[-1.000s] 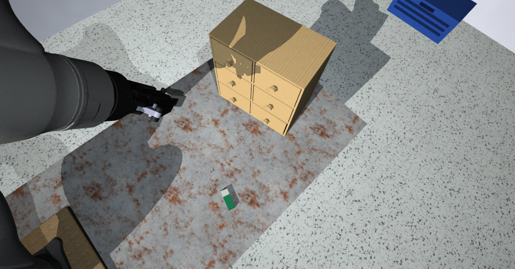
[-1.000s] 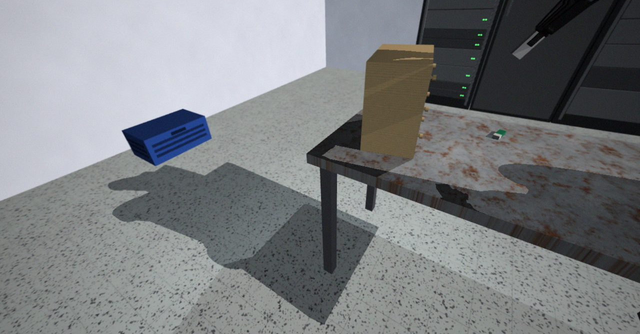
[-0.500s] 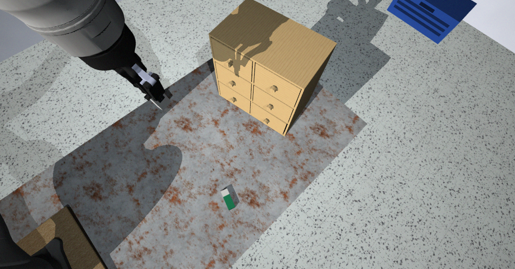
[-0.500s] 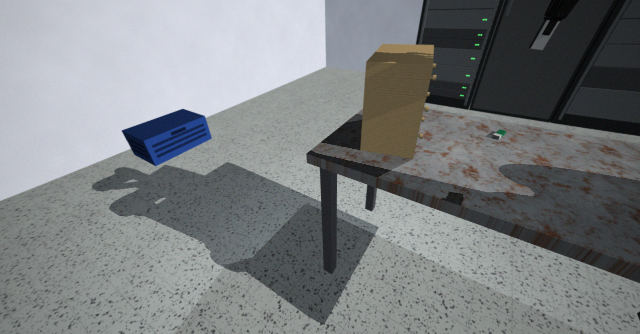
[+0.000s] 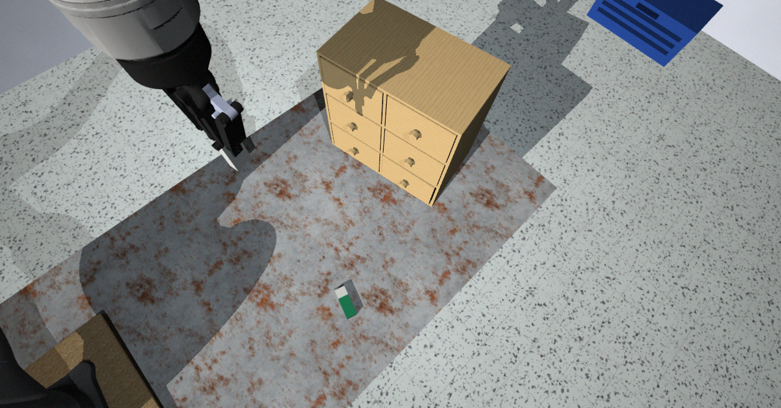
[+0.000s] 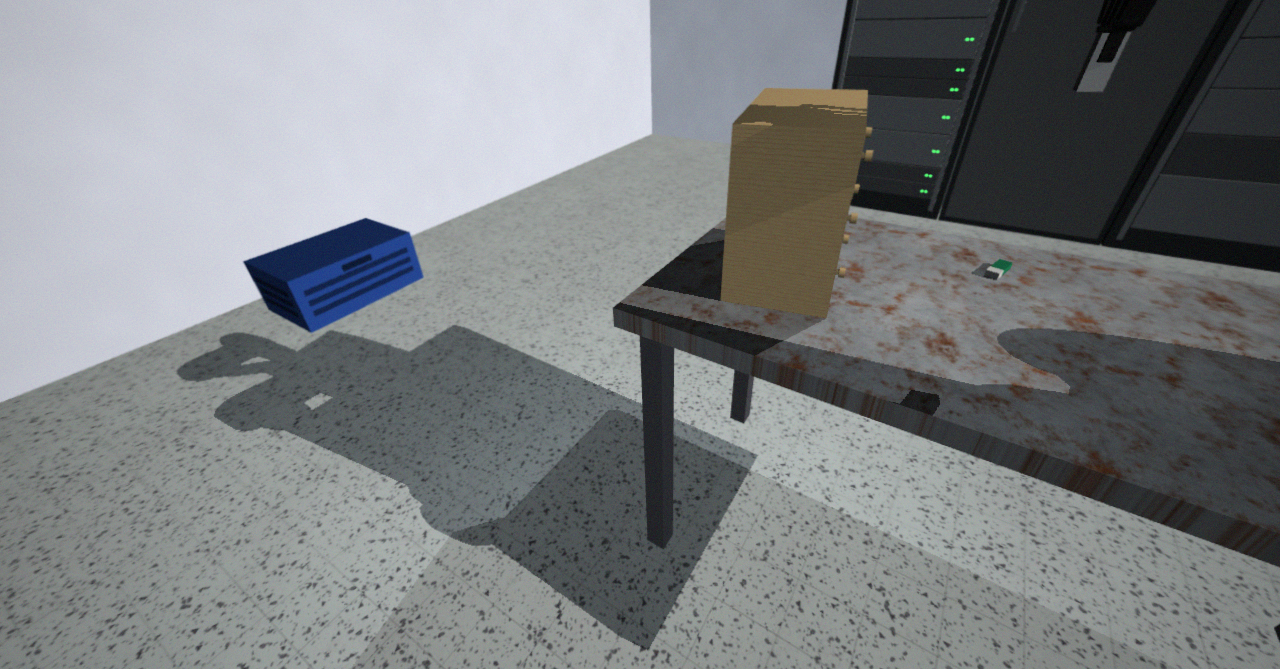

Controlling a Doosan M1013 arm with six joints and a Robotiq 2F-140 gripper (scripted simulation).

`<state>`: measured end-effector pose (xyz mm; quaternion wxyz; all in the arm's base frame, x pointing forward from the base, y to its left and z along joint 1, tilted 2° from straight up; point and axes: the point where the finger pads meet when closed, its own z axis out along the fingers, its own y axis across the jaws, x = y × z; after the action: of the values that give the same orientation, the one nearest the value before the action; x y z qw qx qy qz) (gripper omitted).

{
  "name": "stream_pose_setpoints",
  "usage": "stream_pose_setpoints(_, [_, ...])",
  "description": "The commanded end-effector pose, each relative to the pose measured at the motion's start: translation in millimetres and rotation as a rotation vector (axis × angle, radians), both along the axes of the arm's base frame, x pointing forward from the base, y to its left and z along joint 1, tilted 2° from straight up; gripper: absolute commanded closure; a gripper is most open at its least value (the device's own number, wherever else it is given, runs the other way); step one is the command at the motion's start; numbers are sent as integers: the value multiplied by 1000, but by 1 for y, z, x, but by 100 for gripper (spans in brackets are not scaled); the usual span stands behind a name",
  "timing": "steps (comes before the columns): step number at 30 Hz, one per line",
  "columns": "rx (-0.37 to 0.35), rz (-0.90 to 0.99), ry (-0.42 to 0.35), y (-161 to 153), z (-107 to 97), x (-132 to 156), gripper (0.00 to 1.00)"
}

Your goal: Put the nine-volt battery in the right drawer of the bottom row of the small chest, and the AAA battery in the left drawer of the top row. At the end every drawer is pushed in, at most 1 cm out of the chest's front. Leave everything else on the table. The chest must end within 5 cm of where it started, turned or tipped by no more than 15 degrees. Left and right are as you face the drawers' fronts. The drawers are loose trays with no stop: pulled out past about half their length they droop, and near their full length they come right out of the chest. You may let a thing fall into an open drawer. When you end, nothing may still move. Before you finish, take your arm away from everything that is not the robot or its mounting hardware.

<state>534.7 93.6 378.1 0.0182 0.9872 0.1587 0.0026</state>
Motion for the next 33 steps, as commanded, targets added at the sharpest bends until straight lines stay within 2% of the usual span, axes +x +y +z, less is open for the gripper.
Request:
stream_pose_setpoints(1, [-1,0,5,0,0,0,100])
stream_pose_setpoints(15, [-2,0,5,0,1,0,100])
stream_pose_setpoints(16, [-2,0,5,0,1,0,0])
stream_pose_setpoints(33, [-2,0,5,0,1,0,0])
